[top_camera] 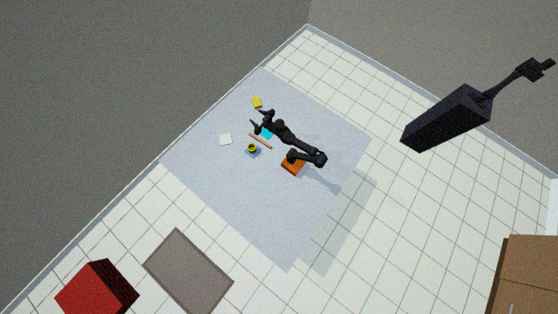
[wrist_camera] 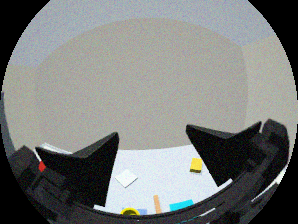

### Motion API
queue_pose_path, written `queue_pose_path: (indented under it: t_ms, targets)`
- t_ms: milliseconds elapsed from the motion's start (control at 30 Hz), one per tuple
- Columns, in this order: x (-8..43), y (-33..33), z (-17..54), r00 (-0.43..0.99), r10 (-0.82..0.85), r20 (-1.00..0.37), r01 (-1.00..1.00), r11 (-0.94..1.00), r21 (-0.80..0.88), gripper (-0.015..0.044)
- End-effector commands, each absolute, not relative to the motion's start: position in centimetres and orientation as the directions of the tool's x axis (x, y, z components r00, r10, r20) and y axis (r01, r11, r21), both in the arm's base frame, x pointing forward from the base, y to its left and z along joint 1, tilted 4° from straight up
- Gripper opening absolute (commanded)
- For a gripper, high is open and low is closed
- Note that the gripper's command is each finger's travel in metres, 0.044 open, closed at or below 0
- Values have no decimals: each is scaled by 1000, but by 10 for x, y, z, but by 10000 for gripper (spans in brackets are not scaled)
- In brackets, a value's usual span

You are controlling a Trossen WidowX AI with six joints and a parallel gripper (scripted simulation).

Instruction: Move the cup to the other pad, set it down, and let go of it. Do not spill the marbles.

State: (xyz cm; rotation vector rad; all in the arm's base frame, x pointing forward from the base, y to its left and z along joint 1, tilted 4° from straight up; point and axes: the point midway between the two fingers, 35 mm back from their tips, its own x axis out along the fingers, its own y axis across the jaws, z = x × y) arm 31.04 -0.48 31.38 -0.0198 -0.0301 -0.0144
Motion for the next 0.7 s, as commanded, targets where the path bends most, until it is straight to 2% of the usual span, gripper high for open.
queue_pose_path:
  t_ms: [0,133,267,367,500,667]
  targets:
    - [312,-4,311,1000,-12,17,12,1000,-8,374]
    - [339,10,261,967,32,-251,22,977,211,269]
    - [352,28,198,833,75,-548,182,898,400,167]
    - [351,42,152,672,91,-735,374,815,443,167]
    - [334,58,98,397,85,-914,647,680,345,167]
    - [302,71,51,29,33,-999,875,483,42,167]
